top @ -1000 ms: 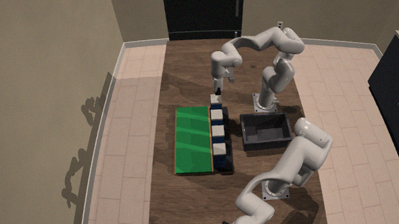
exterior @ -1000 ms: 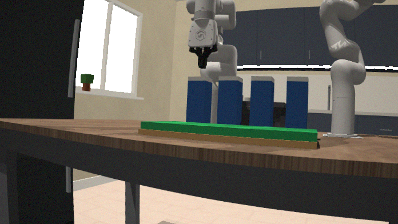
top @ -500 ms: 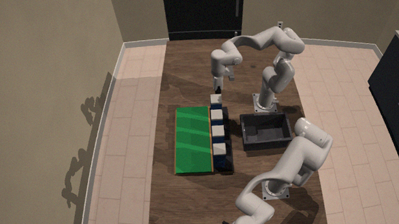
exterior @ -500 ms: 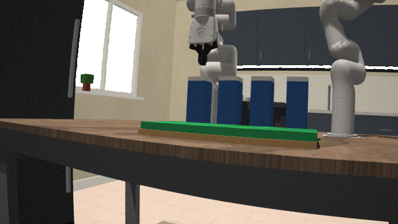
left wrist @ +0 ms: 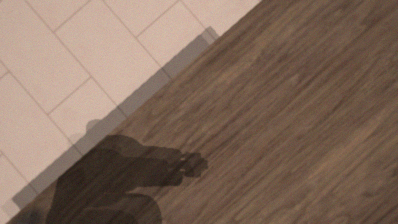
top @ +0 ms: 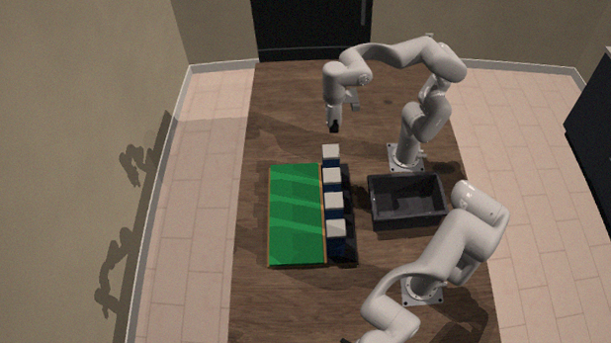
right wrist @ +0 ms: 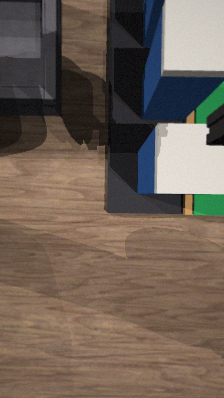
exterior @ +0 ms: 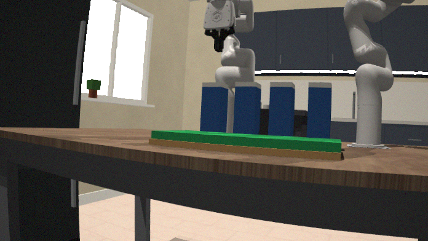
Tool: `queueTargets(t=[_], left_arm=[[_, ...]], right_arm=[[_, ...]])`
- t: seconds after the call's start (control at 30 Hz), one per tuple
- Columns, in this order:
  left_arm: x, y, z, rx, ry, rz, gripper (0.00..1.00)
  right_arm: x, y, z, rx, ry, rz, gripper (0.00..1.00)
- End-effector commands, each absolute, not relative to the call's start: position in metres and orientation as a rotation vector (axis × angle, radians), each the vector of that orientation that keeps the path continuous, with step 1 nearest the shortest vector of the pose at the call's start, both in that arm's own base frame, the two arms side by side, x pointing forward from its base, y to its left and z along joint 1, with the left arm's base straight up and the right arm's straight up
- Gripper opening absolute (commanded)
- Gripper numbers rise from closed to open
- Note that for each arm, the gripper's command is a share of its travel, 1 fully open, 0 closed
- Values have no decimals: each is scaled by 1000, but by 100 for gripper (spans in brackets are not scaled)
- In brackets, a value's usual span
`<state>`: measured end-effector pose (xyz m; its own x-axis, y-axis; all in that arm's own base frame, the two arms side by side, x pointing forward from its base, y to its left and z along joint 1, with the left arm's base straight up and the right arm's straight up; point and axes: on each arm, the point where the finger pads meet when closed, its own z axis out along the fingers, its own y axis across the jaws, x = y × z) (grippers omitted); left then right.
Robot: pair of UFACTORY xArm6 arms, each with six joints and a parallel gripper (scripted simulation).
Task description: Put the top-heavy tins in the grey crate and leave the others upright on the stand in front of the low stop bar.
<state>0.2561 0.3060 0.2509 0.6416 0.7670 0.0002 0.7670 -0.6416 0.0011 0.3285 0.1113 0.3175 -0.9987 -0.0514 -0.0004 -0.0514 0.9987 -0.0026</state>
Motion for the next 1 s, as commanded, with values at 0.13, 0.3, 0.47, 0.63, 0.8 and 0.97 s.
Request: queueTargets(t=[0.13, 0.3, 0.47, 0.63, 0.8, 0.97], left_arm=[[257, 307, 252, 2847, 1330, 7, 100], [257, 307, 252, 2847, 1330, 7, 100], [257, 307, 252, 2847, 1330, 7, 100], [257, 307, 252, 2847, 1330, 7, 100], [257, 307, 252, 2847, 1330, 7, 100], [257, 307, 252, 2847, 1330, 7, 100]], right_arm=[[329, 112, 358, -80, 3137, -3, 0], [329, 112, 360, -80, 3137, -3, 0], [325, 119, 361, -80, 3138, -2, 0], [310, 148, 361, -80, 3138, -2, 0], [290, 184, 360, -80, 3138, -2, 0], [279, 203, 360, -80, 3138, -2, 0]])
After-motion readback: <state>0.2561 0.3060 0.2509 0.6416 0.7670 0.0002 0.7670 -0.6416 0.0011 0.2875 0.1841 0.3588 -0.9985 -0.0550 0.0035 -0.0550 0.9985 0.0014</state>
